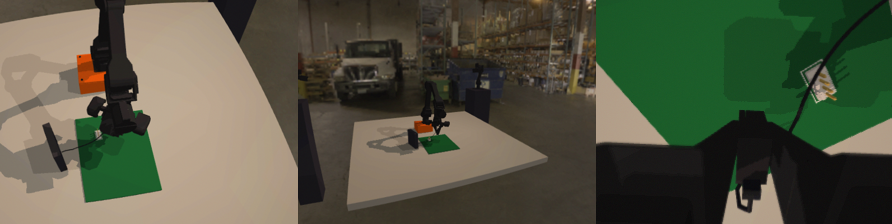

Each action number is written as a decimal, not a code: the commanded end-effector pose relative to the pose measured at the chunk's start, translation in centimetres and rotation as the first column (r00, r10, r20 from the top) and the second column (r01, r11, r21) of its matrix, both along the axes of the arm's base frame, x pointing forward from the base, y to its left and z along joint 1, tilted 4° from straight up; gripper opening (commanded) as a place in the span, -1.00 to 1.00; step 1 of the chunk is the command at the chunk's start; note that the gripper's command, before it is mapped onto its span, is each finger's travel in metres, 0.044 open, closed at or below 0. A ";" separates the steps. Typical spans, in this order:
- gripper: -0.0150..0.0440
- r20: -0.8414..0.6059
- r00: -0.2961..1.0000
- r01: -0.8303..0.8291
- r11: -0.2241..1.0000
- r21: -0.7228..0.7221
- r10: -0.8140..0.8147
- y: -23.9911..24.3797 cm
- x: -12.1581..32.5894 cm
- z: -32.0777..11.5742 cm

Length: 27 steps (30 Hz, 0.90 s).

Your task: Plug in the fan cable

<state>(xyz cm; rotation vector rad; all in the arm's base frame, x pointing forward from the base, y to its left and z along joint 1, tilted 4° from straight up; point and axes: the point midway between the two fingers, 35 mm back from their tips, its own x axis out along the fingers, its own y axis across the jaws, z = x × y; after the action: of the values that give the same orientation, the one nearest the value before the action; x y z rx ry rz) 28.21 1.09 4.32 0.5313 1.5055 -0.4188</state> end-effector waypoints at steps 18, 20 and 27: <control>-0.49 0.031 0.810 -0.584 0.811 -0.037 0.585 -6.7 -2.1 -0.4; -0.49 0.031 0.810 -0.584 0.811 -0.037 0.585 -6.7 -2.1 -0.5; -0.49 0.031 0.810 -0.584 0.811 -0.037 0.585 -6.7 -2.1 -0.5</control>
<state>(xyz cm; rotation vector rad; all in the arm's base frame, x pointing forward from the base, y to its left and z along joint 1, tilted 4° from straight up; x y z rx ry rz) 26.09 -5.59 3.70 0.0368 1.5427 0.0559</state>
